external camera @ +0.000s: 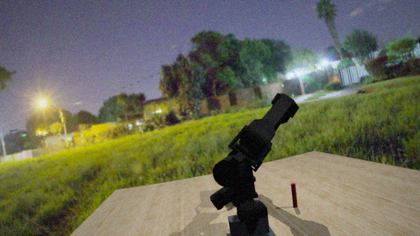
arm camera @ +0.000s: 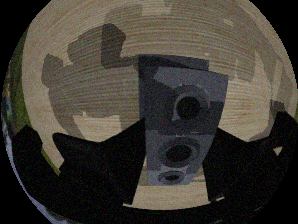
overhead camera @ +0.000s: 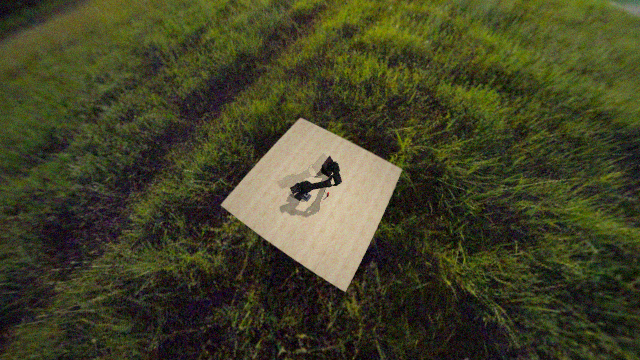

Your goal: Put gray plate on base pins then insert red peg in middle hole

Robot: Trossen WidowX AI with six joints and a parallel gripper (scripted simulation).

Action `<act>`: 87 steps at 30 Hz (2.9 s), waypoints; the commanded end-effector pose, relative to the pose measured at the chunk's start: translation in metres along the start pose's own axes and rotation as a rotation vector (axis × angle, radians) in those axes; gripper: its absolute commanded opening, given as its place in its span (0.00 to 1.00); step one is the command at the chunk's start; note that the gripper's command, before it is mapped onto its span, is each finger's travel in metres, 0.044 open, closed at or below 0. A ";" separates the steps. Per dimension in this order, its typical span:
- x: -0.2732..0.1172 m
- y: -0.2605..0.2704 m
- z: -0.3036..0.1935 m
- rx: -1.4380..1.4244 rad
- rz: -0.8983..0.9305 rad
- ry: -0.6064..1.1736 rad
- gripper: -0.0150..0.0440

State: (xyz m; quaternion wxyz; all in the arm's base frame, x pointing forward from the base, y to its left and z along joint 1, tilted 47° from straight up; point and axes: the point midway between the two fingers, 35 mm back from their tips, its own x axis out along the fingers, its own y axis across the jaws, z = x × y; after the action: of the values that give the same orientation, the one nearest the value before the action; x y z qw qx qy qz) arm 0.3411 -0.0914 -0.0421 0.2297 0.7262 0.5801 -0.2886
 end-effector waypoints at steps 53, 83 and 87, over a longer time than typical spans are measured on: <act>-0.128 -0.029 -0.081 -0.211 -0.004 -0.001 1.00; -0.073 -0.119 -0.180 -0.567 -0.005 0.010 1.00; -0.071 -0.119 -0.180 -0.567 -0.005 0.010 1.00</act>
State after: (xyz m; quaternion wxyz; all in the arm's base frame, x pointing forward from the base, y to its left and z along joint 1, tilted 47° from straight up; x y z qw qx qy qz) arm 0.2411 0.0010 0.1415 0.4233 0.6308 0.6407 -0.1114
